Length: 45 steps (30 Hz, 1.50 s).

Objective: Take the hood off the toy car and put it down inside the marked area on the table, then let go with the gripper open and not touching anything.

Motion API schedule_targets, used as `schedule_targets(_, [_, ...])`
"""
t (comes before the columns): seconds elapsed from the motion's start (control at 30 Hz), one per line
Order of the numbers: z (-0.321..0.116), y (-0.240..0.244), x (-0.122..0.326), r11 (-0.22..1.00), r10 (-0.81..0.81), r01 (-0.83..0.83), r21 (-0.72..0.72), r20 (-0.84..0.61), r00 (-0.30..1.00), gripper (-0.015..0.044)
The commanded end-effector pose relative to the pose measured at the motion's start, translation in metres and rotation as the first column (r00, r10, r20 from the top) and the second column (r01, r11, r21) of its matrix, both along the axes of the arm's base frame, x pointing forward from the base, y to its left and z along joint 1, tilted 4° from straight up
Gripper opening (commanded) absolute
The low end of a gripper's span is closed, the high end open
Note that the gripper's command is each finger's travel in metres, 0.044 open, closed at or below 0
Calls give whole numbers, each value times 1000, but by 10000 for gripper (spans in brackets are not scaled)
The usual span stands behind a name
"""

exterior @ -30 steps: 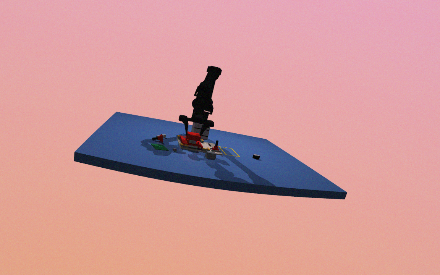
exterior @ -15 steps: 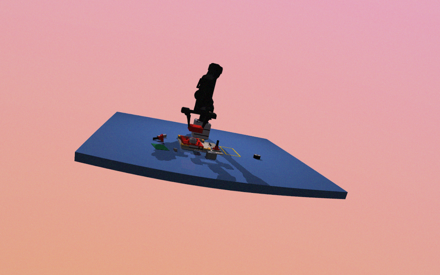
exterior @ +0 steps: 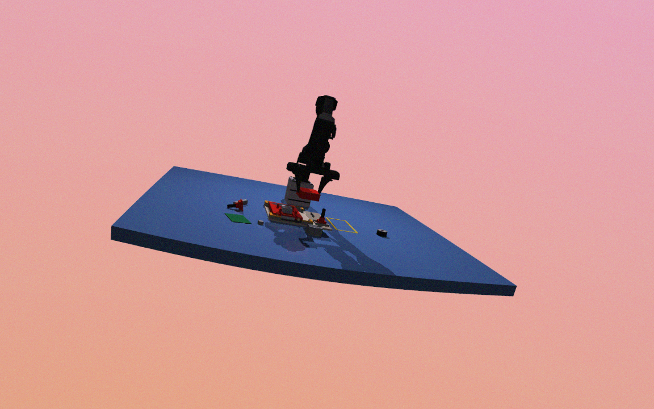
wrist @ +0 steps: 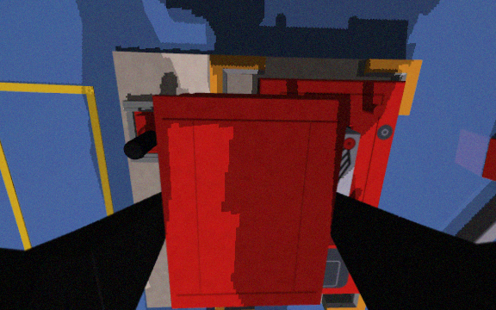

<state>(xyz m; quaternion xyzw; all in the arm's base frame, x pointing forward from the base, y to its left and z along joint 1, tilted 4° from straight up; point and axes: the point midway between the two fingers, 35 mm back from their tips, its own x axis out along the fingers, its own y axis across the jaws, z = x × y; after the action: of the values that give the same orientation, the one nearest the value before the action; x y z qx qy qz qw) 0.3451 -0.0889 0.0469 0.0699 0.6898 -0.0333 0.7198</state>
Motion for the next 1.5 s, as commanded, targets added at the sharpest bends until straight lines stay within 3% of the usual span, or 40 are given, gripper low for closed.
schedule_targets(0.0, [2,21,1,1000,-7,7,-3,0,1000,0])
schedule_targets(0.87, [15,165,-23,1000,-2,2,12,3,1000,0])
schedule_targets(1.47, [3,170,-23,1000,-2,2,13,3,1000,0])
